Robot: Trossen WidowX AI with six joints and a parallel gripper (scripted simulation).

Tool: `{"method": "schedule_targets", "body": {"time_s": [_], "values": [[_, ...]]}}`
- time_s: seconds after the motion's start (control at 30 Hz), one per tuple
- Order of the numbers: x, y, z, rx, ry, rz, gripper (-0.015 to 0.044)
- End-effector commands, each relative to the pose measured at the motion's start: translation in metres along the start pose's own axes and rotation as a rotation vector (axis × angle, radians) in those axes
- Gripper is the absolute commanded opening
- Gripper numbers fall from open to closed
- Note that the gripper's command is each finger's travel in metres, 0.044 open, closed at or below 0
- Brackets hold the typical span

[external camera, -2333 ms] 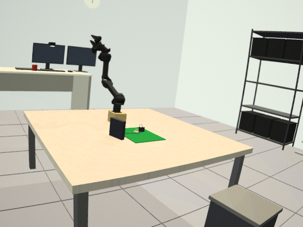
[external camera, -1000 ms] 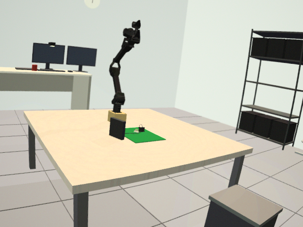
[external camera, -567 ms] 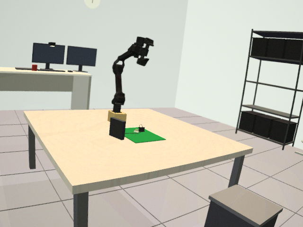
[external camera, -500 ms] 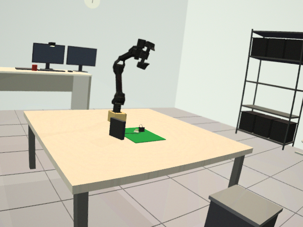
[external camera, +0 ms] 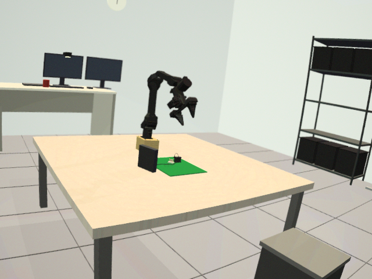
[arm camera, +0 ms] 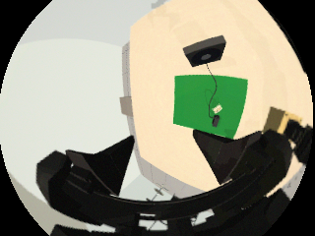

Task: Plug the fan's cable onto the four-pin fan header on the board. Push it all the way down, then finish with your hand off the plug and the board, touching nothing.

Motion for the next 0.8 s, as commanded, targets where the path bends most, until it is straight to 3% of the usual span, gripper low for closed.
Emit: {"method": "schedule_targets", "body": {"time_s": [0.0, 0.27, 0.43, 0.6, 0.77], "values": [[-0.028, -0.027, 0.002, -0.065, 0.065, 0.185, 0.0440], [-0.073, -0.092, 0.010, -0.231, 0.183, 0.613, 0.0440], [-0.081, -0.098, 0.010, -0.236, 0.185, 0.623, 0.0440], [-0.121, -0.129, 0.010, -0.236, 0.185, 0.623, 0.0440], [-0.125, -0.132, 0.010, -0.236, 0.185, 0.623, 0.0440]]}}
Point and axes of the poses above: the point midway between the two fingers, 35 mm back from their tips, its own x axis back along the fingers, its own y axis across the jaws, z = x × y, the point moved 9 cm from there along x, back along the fingers, and after that the axes turned 1 degree about x, right-handed, at the moved point
